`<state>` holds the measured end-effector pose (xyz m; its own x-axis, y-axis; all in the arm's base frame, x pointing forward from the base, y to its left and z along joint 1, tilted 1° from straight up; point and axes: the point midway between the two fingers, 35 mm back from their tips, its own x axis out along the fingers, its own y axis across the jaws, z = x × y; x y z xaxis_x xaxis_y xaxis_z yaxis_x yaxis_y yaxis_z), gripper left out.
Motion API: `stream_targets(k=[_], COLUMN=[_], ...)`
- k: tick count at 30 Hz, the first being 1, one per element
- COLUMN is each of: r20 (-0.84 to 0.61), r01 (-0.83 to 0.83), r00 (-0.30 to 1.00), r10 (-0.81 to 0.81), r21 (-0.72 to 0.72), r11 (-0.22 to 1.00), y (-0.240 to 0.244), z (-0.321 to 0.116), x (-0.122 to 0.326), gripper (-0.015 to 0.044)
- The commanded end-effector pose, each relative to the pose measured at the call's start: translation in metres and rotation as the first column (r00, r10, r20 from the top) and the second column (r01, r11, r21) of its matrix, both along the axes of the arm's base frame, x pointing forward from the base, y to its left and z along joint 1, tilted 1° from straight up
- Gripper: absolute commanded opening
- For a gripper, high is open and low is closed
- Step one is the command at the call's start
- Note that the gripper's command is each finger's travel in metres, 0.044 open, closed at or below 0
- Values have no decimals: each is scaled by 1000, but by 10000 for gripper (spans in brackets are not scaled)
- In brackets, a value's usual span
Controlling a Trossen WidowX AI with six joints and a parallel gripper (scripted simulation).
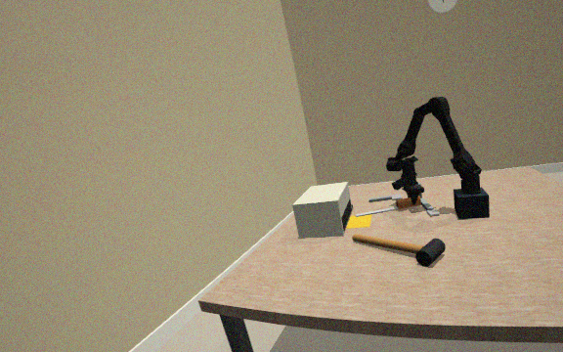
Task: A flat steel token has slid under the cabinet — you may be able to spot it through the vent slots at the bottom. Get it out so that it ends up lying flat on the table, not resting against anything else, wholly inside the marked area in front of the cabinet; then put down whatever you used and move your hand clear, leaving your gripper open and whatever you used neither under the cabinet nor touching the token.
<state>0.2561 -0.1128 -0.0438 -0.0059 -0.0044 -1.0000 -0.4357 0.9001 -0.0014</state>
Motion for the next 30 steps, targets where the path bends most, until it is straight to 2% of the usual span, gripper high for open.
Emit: stream_targets(k=[1, 5, 12, 13, 16, 19, 30], r20=[5, 5, 1, 1, 1, 5, 5], r01=[6, 5, 0, 0, 1, 1, 0], r00=[1000, 1000, 1000, 1000, 1000, 1000, 1000], r10=[-6, -5, 0, 0, -1, 0, 0], r21=[-6, -6, -2, -2, -2, -6, -6], r11=[1000, 1000, 1000, 1000, 1000, 1000, 1000], y=[-8, -10, -6, -6, -6, -6, -7], z=[1, 1, 0, 0, 0, 0, -1], x=[4, 4, 2, 2, 2, 2, 3], gripper=[0, 0, 184, 200, 200, 270, 270])
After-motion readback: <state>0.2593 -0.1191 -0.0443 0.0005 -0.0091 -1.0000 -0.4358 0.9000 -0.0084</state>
